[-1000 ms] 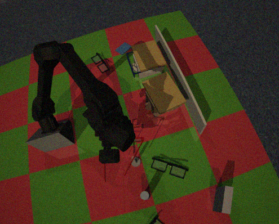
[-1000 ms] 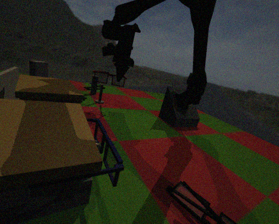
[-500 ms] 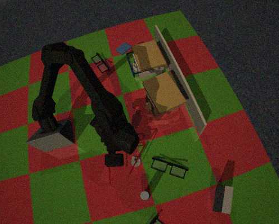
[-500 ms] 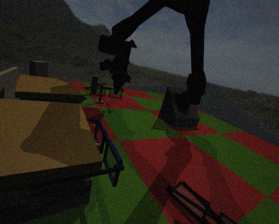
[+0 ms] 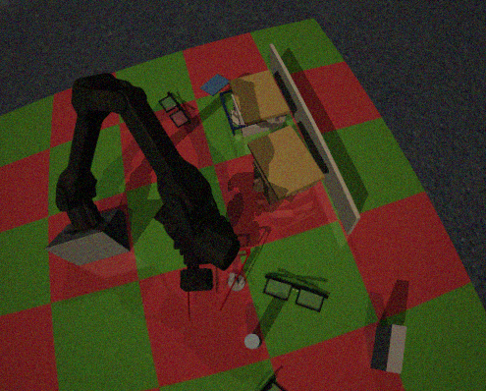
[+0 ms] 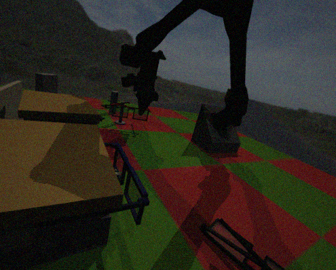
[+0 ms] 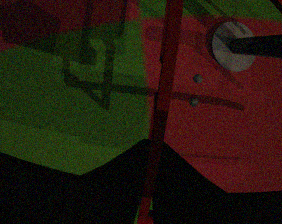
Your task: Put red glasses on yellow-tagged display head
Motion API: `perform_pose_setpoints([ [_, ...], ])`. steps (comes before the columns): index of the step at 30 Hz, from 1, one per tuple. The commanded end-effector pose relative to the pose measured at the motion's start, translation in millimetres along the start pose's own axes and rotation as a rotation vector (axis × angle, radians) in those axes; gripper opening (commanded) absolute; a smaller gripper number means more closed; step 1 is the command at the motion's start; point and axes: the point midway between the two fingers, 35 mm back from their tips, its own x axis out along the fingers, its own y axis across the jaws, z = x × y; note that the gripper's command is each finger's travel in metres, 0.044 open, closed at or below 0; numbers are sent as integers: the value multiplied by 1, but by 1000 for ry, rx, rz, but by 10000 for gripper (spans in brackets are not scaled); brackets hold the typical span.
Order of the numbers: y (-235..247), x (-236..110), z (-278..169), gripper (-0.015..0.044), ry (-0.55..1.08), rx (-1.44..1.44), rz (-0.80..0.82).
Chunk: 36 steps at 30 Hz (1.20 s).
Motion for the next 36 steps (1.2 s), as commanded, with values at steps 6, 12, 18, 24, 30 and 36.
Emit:
perform_pose_setpoints([
  [6,4,0,-5,0,-2,5,1],
  [12,5,0,-7,0,-2,5,1],
  [18,7,0,-10,0,-2,5,1],
  [24,8,0,-13,0,-2,5,2],
  [30,10,0,-16,0,-1,5,2],
  [36,11,0,-19,0,-1,5,2],
])
